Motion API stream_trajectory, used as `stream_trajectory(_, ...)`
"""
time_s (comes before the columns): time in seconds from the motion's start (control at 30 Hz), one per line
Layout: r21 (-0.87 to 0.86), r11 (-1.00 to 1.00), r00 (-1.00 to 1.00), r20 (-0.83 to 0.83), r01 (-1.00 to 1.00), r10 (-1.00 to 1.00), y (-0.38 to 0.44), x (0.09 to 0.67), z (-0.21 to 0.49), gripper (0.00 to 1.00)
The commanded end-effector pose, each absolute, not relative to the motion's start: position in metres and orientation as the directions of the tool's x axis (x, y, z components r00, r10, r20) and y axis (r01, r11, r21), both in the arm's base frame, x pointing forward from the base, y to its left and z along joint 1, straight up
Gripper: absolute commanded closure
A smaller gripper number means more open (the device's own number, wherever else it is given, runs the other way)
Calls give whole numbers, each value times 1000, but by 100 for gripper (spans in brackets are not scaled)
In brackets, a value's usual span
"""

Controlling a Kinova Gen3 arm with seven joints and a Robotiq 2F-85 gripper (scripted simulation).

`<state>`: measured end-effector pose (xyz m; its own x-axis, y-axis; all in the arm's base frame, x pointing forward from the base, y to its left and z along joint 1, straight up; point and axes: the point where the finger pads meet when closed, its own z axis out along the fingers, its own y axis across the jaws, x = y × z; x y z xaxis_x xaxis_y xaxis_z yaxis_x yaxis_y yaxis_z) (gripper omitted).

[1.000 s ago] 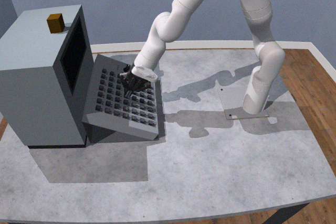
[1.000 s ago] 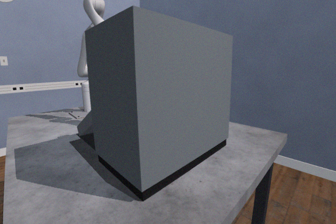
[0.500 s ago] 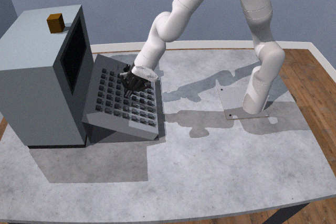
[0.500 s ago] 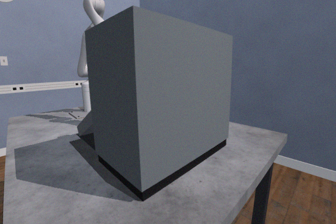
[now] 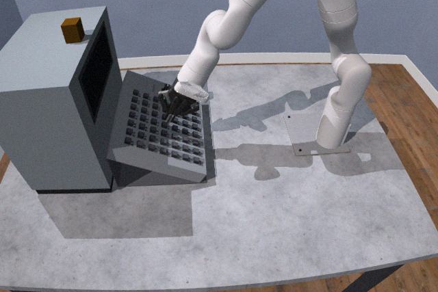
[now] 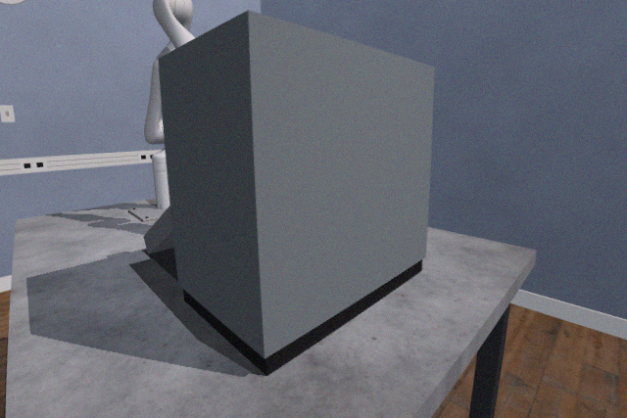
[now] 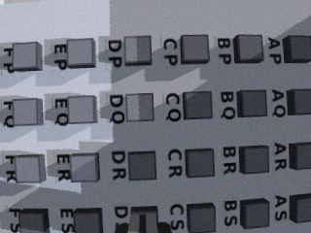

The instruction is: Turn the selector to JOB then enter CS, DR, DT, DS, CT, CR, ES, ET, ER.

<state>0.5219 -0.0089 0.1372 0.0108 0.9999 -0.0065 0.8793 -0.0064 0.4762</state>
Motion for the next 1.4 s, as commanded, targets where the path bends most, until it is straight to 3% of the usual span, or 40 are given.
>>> stream_trajectory(0.0,478,-6,11,-6,879,1000,-9,520,142,90)
stream_trajectory(0.73,478,-6,11,-6,879,1000,-5,515,152,90)
stream_trajectory(1.03,478,-6,11,-6,879,1000,55,516,151,90)
stream_trajectory(1.37,478,-6,11,-6,879,1000,59,516,150,90)
